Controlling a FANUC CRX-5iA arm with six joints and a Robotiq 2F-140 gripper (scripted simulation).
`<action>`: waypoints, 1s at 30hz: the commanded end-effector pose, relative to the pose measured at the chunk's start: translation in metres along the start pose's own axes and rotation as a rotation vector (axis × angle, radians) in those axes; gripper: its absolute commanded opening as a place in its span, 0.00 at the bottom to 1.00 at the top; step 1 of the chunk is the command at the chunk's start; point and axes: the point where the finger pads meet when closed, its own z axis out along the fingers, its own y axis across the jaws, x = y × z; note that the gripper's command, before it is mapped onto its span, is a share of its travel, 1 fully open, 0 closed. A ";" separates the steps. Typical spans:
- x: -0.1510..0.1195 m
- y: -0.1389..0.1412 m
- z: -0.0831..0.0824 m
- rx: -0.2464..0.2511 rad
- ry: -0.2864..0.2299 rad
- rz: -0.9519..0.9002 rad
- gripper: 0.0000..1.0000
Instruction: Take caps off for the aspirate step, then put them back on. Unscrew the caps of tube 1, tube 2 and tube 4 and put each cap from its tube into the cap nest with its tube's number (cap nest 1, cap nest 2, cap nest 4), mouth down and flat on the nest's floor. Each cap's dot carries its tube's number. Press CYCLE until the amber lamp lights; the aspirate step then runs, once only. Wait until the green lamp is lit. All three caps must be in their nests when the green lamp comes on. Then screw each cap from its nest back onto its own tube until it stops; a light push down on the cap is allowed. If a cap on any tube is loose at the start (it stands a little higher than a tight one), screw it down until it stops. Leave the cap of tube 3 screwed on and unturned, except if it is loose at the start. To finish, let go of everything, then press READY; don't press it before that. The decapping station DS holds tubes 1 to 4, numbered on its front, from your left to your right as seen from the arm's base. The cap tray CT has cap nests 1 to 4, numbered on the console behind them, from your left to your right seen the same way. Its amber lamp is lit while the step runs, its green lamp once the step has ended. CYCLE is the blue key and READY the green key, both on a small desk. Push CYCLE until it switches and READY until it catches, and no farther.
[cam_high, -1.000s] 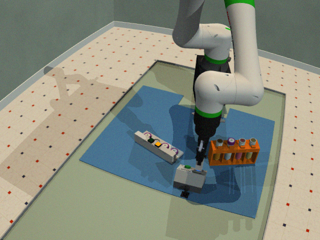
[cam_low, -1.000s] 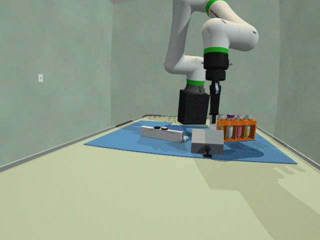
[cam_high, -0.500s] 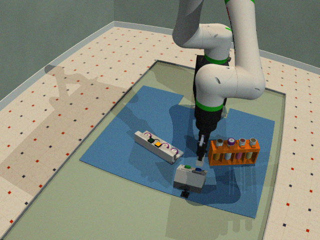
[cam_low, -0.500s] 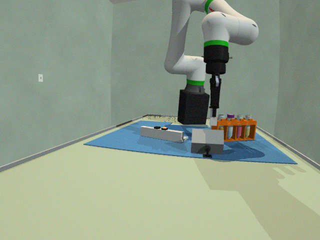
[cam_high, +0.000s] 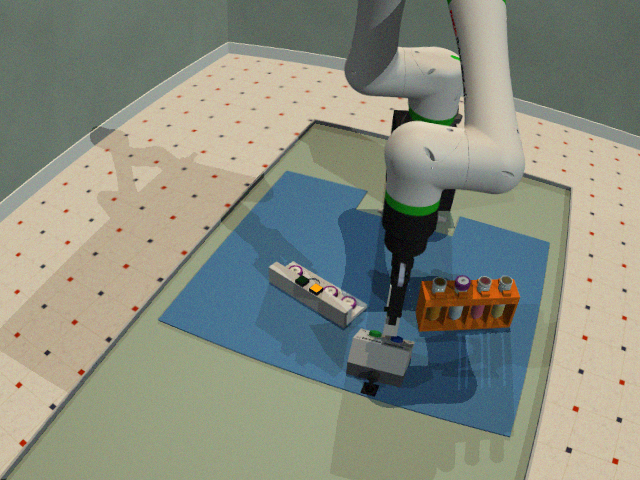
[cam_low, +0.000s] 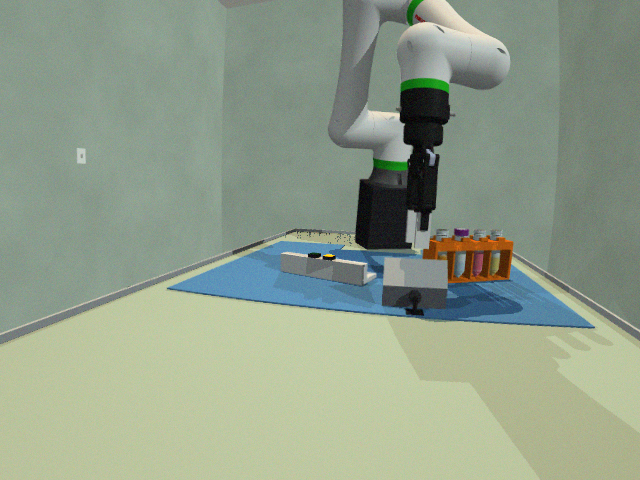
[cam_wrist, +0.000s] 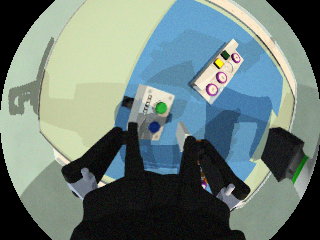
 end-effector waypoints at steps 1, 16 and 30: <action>0.019 0.011 0.000 0.005 -0.018 -0.234 1.00; 0.076 0.045 0.003 0.010 -0.012 -0.880 1.00; 0.134 0.079 0.005 0.012 -0.015 -1.027 1.00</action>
